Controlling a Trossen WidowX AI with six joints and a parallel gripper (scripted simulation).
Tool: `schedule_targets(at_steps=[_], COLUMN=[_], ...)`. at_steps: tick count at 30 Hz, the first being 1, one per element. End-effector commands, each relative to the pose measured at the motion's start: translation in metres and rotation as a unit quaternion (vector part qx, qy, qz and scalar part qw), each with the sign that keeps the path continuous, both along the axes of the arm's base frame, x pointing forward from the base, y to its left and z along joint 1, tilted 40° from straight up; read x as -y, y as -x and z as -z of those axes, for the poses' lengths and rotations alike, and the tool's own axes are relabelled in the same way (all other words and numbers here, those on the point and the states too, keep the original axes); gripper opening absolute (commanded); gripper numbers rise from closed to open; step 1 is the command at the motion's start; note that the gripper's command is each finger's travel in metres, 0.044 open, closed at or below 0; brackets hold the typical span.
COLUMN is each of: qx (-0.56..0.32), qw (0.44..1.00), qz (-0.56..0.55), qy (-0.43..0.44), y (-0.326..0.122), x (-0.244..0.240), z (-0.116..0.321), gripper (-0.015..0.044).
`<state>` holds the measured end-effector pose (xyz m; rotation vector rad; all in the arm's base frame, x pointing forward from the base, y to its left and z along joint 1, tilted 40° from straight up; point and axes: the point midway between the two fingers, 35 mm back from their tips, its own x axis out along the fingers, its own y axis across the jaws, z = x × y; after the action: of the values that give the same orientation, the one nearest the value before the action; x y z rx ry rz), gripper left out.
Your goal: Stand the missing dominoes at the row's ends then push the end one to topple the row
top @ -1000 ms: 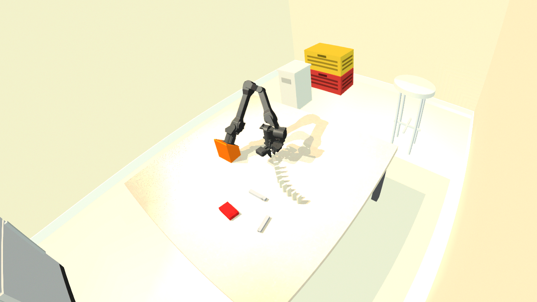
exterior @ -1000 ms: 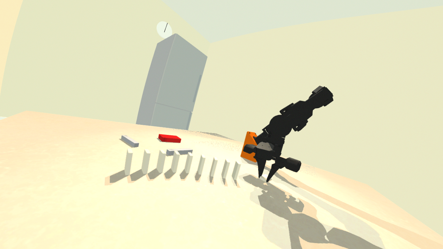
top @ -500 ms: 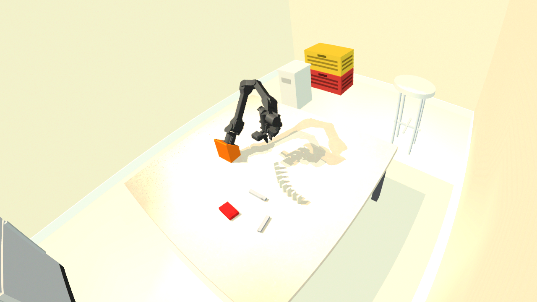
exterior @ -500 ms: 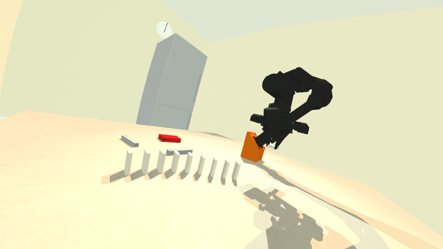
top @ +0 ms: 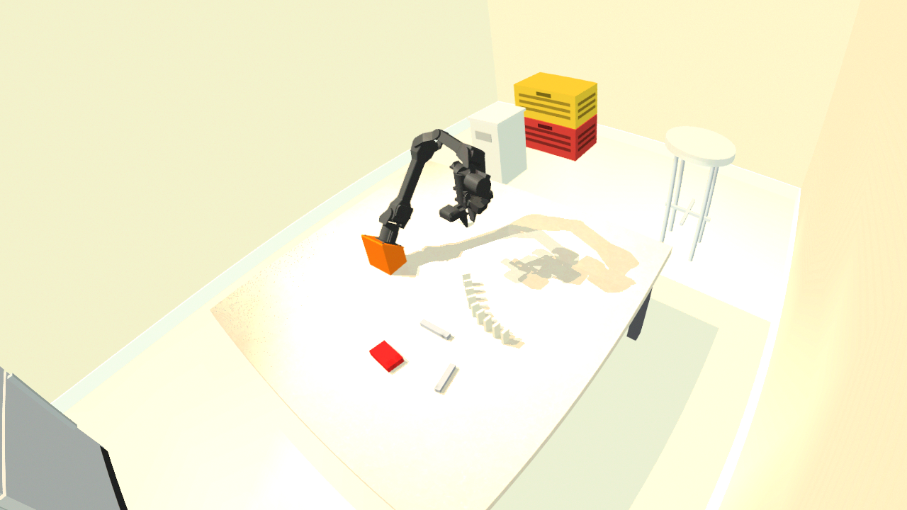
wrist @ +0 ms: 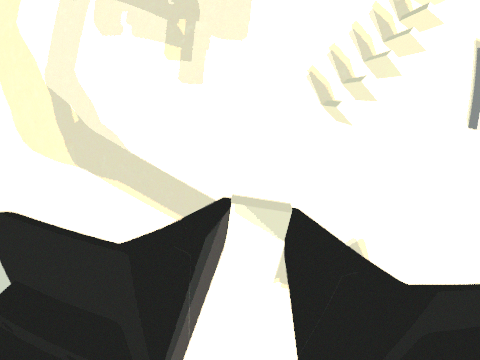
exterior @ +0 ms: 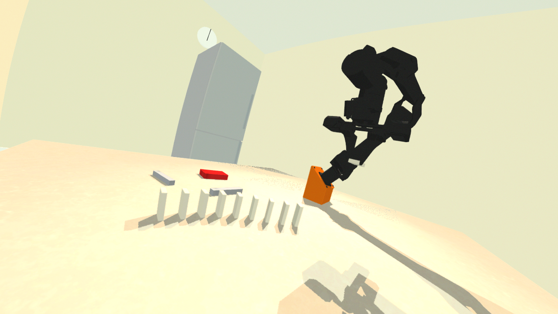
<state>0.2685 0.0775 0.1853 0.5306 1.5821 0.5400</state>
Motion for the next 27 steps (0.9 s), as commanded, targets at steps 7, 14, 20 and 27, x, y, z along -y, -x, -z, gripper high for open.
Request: schedule_targets(at_steps=[7,14,20,27], qx=[-0.008,-0.013,-0.004,0.043], qw=[1.0,0.999,0.999,0.998], qz=[0.023,0.036,0.036,0.039], qy=[-0.006,-0.016,-0.007,0.032], y=[-0.077,-0.113,-0.115,-0.123], x=[-0.053,-0.1,-0.102,-0.109], z=[-0.037,-0.052,-0.049,-0.034], gripper=[0.0107,0.0107,0.0107,0.0107])
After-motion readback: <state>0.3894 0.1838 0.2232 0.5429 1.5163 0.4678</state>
